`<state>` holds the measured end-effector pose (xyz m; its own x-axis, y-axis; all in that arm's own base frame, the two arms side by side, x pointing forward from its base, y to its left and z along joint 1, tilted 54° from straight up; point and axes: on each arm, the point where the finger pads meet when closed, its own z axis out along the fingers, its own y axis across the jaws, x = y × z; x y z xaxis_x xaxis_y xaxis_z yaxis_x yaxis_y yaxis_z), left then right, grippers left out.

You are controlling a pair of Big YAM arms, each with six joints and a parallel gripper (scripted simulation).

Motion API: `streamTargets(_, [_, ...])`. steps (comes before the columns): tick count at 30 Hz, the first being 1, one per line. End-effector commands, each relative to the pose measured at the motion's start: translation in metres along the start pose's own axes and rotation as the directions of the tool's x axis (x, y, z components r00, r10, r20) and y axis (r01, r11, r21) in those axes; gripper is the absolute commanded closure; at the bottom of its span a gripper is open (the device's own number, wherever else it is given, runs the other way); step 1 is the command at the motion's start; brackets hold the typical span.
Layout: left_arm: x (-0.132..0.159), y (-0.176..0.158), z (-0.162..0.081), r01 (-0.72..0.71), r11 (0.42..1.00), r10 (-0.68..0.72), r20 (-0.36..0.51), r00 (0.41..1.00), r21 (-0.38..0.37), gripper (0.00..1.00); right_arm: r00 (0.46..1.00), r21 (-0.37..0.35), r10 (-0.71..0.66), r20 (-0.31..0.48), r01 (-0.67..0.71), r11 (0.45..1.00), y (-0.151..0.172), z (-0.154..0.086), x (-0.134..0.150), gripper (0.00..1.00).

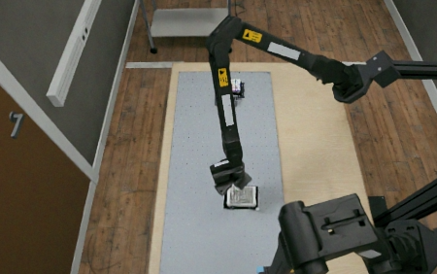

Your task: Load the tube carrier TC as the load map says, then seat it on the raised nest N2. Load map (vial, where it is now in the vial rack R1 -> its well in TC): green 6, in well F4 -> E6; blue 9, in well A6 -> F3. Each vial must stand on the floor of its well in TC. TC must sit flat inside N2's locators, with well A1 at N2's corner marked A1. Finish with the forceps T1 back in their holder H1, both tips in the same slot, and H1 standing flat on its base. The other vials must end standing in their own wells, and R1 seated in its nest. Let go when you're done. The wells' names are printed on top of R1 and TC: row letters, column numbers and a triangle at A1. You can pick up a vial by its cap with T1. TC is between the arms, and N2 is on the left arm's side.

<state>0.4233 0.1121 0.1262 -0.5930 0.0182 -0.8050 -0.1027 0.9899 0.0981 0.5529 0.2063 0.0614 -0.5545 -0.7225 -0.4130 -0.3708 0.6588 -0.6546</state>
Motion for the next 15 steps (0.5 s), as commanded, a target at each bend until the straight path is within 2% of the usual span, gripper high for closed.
streamTargets(1, [-0.0001, -0.0002, -0.0005, -0.004, 1.0, 0.004, 0.002, 1.0, 0.001, 0.0, 1.0, -0.011, -0.009, -0.016, 0.009, 1.0, 0.0106, 0.0024, 0.0058, 0.91])
streamTargets(15, [-0.0001, -0.0002, -0.0005, -0.004, 1.0, 0.004, 0.002, 1.0, 0.001, 0.0, 1.0, -0.011, -0.009, -0.016, 0.009, 1.0, 0.0106, 0.0024, 0.0058, 0.9])
